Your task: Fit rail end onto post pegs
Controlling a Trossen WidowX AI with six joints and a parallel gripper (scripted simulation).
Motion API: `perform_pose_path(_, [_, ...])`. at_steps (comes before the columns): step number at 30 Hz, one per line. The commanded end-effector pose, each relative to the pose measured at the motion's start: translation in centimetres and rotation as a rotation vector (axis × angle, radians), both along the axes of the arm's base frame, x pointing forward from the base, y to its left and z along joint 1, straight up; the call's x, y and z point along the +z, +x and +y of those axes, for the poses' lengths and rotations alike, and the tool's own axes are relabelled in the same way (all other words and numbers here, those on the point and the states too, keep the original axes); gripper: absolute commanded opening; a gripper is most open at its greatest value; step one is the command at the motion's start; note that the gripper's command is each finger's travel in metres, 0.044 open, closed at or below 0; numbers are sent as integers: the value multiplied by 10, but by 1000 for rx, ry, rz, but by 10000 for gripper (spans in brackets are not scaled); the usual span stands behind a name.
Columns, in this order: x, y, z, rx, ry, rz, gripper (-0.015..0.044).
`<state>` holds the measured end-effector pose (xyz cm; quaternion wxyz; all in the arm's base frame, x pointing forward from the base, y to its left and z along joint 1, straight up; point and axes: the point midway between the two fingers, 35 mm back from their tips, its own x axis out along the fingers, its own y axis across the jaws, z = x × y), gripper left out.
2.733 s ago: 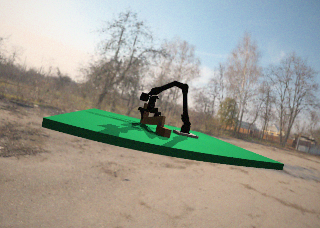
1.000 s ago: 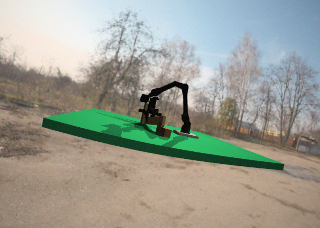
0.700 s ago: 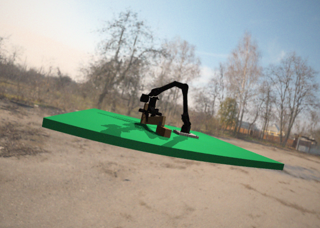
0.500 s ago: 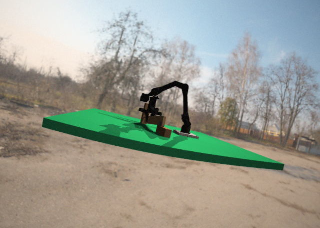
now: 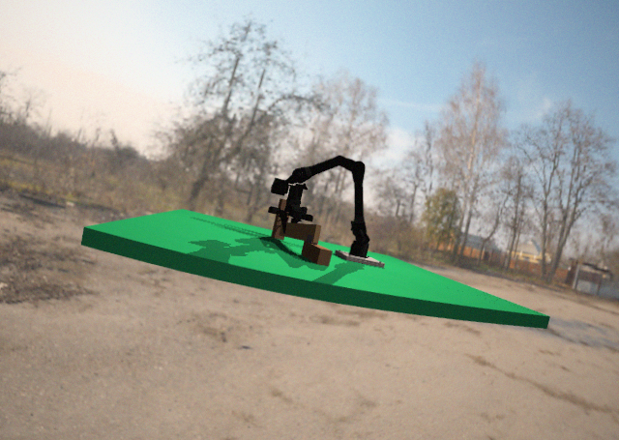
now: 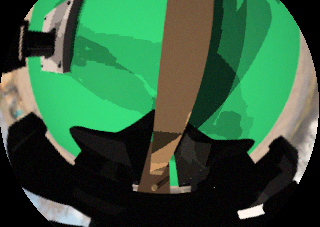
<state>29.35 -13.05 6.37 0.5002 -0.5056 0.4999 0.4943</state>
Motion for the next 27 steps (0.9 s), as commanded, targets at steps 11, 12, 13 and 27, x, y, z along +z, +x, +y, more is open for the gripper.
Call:
perform_pose_path(11, [12, 4, -1, 1, -2, -16, 0])
perform_pose_path(12, [13, 4, -1, 1, -2, -16, 0])
perform_pose_path(13, [13, 4, -1, 1, -2, -16, 0])
perform_pose_path(27, [20, 4, 0, 1, -2, -16, 0])
